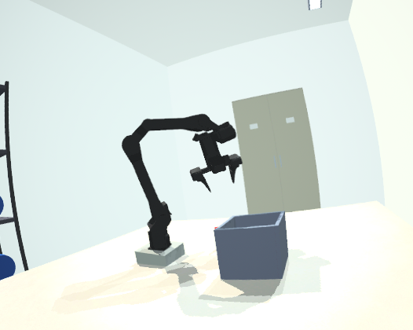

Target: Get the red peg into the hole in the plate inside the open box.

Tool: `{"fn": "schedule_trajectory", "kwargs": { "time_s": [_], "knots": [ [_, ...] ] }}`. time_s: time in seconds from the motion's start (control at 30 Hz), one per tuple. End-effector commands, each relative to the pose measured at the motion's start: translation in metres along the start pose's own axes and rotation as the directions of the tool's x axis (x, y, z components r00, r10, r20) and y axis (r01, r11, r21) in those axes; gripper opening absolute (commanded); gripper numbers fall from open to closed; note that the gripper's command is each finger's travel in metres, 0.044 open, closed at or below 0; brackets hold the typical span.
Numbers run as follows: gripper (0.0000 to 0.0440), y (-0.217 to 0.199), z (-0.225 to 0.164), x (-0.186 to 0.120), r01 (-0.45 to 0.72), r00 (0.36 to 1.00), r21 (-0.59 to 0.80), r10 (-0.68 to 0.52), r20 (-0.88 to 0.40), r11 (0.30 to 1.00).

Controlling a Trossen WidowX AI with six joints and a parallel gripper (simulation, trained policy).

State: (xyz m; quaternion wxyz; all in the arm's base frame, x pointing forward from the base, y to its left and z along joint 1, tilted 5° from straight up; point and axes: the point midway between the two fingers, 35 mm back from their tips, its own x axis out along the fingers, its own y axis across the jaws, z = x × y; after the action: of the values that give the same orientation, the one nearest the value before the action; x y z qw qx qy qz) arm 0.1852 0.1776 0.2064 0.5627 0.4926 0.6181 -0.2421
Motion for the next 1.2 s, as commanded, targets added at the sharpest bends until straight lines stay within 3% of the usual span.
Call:
{"fn": "schedule_trajectory", "kwargs": {
  "time_s": [0.0,0.57,1.17],
  "knots": [
    [0.044,-0.007,0.015,0.015,0.063,0.997,0.032,-0.064,0.031,0.998],
    [0.0439,-0.05,0.064,0.075,0.282,0.953,0.136,-0.294,0.076,0.95],
    [0.0402,-0.085,0.091,0.122,0.333,0.93,0.231,-0.359,0.077,0.914]
  ]
}}
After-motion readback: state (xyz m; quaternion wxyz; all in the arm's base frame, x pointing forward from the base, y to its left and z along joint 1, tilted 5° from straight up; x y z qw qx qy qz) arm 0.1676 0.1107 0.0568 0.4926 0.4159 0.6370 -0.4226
